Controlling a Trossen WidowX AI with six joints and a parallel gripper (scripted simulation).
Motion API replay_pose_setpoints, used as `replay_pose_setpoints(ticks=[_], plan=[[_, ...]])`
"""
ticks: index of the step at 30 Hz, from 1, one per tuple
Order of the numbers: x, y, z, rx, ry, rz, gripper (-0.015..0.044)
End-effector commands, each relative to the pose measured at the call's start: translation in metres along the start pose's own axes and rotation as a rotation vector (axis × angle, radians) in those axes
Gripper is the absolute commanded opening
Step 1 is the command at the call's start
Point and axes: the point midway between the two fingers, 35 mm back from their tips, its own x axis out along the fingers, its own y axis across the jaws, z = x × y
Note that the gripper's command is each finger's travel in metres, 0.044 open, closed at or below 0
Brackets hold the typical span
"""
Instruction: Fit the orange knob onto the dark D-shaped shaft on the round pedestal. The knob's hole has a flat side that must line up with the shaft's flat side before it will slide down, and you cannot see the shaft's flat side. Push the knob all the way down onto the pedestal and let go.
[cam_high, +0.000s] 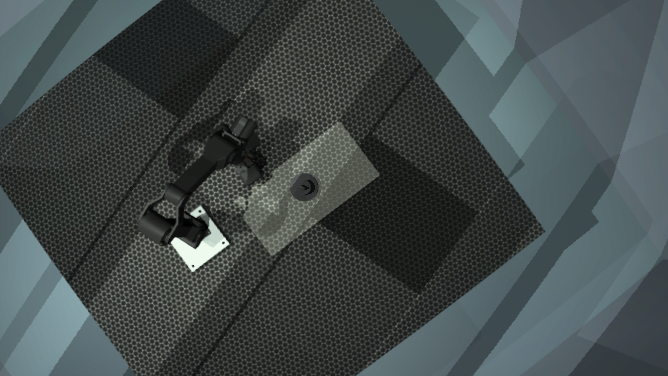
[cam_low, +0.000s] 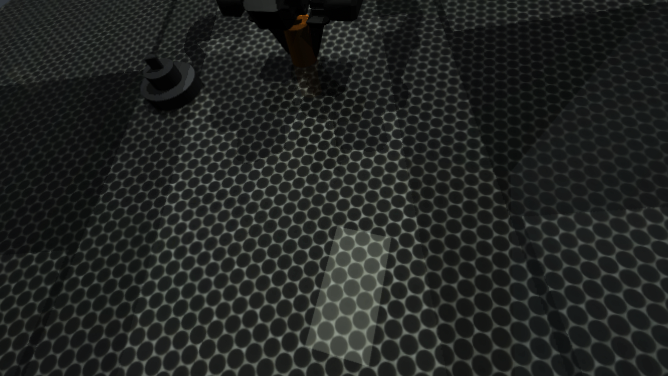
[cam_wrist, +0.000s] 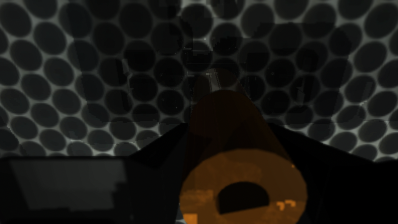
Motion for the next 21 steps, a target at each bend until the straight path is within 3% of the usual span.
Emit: replay_pose_setpoints(ticks=[1,21], plan=[[-0.015,0.001,0.005,0.003,-0.009,-0.001,0.0000],[-0.125,0.001,0.004,0.004,-0.010,-0.001,0.0000]])
